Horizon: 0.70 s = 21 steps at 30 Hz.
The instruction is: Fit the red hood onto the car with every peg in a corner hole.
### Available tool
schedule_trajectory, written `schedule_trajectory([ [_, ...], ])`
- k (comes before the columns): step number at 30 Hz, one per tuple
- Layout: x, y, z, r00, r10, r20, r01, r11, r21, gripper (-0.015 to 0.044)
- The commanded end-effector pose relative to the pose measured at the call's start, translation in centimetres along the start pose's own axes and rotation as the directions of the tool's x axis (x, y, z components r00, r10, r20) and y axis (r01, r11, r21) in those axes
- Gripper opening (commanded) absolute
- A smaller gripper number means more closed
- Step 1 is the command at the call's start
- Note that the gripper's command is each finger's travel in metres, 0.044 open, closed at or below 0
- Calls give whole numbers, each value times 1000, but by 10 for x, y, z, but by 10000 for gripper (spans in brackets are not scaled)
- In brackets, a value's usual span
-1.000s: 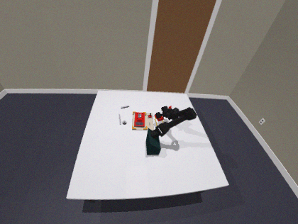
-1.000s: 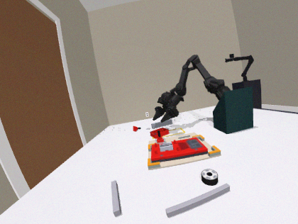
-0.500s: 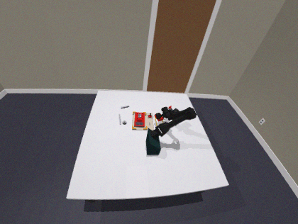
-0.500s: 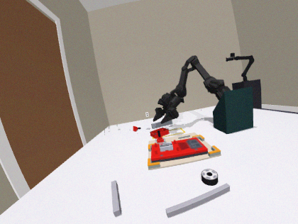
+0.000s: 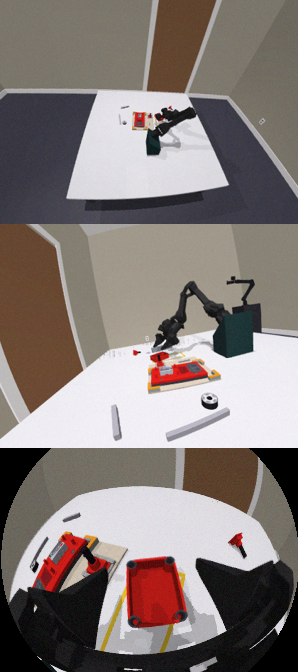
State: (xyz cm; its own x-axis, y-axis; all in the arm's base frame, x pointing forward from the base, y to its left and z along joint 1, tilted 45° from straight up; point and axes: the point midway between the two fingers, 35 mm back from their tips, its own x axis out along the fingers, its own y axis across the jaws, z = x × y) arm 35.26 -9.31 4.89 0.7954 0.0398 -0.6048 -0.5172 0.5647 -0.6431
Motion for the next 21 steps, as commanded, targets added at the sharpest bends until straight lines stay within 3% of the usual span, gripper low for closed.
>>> schedule_trajectory([
  [1,2,1,-2,1000,3,5,-3,1000,-4,440],
  [21,11,-1,-18,1000,-1,7,1,1000,-6,440],
])
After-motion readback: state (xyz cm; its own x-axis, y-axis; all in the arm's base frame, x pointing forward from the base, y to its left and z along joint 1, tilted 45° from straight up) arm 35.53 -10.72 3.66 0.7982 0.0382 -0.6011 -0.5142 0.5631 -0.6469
